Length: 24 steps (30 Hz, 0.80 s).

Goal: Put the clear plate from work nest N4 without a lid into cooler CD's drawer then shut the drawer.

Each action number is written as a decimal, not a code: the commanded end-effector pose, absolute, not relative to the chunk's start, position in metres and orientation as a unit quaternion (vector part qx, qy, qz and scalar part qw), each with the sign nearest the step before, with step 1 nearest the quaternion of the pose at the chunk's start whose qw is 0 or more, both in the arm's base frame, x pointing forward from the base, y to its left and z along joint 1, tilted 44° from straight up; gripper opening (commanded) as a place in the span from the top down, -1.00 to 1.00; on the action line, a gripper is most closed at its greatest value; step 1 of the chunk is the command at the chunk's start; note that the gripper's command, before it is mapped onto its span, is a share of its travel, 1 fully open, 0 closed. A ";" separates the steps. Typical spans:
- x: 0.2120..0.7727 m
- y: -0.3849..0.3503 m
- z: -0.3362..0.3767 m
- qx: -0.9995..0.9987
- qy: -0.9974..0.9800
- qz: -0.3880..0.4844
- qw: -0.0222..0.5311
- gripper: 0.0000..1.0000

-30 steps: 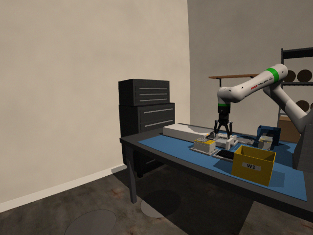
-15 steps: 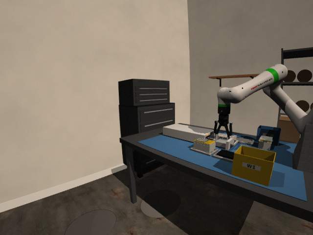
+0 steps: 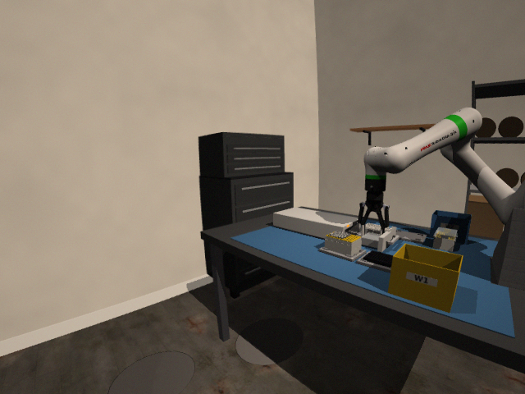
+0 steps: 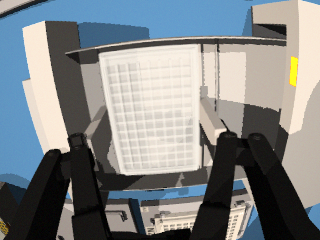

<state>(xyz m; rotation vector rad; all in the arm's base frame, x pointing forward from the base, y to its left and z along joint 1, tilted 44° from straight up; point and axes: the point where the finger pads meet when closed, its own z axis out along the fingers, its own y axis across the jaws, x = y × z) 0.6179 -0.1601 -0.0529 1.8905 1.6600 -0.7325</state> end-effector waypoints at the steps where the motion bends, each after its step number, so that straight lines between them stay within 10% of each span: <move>1: 0.618 -0.160 -0.053 0.697 0.612 -0.270 0.257 1.00; 24: 0.621 -0.161 -0.053 0.697 0.612 -0.270 0.257 1.00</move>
